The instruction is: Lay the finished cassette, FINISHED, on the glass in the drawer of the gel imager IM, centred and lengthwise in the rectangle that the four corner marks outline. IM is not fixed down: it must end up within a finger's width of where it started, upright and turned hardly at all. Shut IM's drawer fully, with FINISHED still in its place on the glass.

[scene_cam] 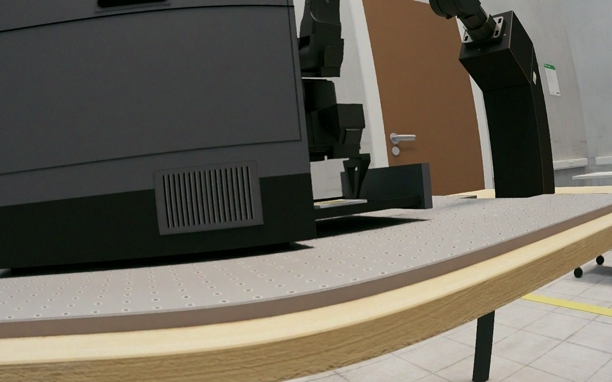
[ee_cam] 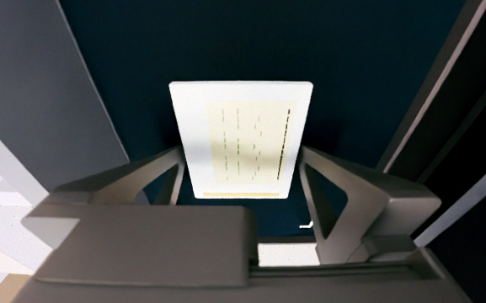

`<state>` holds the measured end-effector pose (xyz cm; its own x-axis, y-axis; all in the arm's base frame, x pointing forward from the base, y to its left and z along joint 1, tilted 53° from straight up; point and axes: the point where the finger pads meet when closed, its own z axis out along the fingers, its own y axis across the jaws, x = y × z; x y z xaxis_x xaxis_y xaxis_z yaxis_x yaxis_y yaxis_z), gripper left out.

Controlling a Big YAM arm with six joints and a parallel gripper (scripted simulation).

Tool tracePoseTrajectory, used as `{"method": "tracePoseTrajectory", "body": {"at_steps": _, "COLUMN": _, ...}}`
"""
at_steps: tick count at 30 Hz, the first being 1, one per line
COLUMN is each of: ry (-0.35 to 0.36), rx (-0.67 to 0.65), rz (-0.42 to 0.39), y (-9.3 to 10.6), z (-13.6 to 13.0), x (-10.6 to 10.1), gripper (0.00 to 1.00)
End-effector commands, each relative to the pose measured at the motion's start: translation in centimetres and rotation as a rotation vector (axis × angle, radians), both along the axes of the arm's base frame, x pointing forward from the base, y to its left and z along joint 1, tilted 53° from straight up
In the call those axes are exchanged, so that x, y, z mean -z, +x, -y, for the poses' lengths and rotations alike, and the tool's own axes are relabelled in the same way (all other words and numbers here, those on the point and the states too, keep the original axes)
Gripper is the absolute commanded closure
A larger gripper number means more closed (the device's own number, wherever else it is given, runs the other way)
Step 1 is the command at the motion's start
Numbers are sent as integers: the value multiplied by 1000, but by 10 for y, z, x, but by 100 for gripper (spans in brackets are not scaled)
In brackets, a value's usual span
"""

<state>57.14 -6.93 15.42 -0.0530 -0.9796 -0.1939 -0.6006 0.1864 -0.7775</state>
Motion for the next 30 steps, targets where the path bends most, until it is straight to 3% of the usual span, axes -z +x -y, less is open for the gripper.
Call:
{"method": "tracePoseTrajectory", "body": {"at_steps": 1, "ry": 1, "rx": -7, "rz": 19, "y": 8, "z": -6, "x": -6, "gripper": 8}}
{"method": "tracePoseTrajectory", "body": {"at_steps": 18, "ry": 1, "rx": -7, "rz": 19, "y": 8, "z": -6, "x": -6, "gripper": 8}}
{"method": "tracePoseTrajectory", "body": {"at_steps": 30, "ry": 1, "rx": 3, "rz": 44, "y": -1, "z": -3, "x": -17, "gripper": 8}}
